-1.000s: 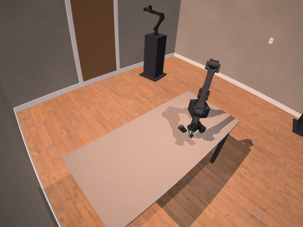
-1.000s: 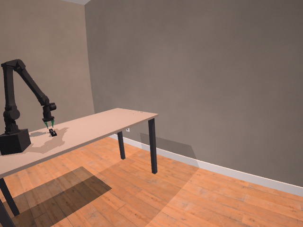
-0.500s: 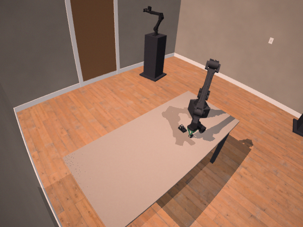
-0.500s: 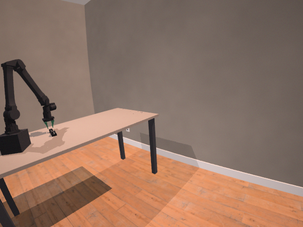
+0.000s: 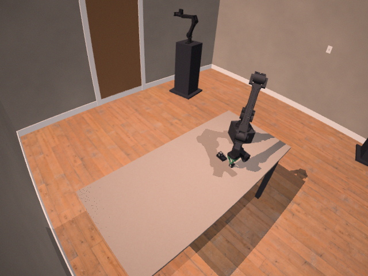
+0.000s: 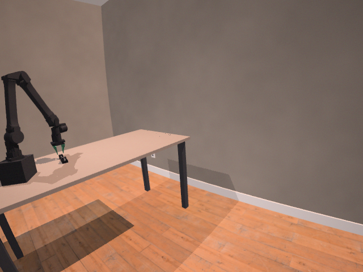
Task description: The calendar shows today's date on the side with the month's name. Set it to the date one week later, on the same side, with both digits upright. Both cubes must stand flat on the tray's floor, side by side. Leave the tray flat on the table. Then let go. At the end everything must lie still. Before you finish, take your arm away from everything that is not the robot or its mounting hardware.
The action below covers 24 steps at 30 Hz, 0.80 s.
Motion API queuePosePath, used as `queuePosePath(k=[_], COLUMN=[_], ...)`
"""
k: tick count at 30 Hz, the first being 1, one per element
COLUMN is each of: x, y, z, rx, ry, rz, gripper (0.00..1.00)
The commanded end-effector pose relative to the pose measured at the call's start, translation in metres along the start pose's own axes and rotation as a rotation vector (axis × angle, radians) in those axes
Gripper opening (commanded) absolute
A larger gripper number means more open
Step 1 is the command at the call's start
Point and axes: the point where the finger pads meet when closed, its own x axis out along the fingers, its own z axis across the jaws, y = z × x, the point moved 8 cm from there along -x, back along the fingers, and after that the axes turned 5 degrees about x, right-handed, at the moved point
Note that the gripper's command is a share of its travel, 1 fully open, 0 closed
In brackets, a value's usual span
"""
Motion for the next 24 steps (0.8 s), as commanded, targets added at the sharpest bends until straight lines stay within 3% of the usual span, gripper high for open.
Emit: queuePosePath(k=[1, 24], x=[-0.004, 0.029], y=[-0.012, -0.003], z=[-0.011, 0.001], rx=[-0.002, 0.002], ry=[0.020, 0.002], rz=[-0.019, -0.006], gripper=[0.44, 0.44])
